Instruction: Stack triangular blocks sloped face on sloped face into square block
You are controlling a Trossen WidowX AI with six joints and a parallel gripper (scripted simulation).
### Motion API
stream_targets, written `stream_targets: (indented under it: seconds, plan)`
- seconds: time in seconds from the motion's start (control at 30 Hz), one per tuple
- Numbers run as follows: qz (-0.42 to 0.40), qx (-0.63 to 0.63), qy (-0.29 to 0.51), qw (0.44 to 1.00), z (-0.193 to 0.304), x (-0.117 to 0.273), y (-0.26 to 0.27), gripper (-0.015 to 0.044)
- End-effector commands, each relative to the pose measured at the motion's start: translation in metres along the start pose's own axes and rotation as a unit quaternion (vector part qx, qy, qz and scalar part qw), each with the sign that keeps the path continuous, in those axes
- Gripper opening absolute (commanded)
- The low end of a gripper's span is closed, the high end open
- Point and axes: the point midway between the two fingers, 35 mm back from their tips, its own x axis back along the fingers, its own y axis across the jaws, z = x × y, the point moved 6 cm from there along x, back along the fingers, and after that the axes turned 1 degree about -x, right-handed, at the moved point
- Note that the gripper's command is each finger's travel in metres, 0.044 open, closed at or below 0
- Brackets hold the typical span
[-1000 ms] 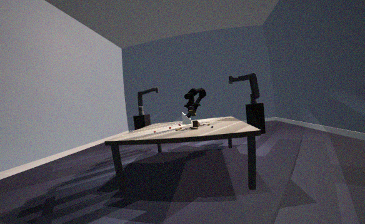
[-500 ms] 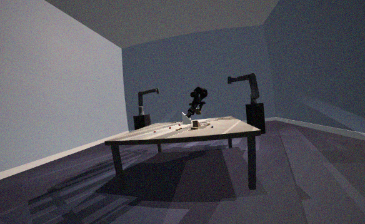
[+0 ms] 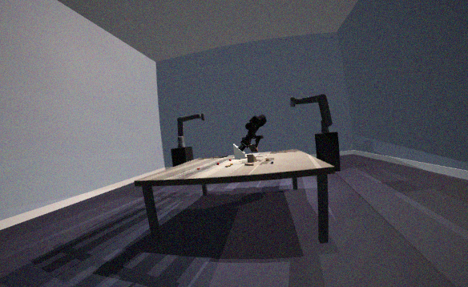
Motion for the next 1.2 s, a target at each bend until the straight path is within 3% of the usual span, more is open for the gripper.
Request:
stream_targets:
  seconds: [0.0,0.47,1.17]
  plan:
    - [-0.002,-0.003,0.003,1.0,-0.006,-0.021,0.0,0.0]
    - [-0.003,-0.003,0.004,1.0,-0.016,-0.054,0.0,0.0]
    - [-0.008,-0.002,0.004,1.0,-0.016,-0.055,0.0,0.0]
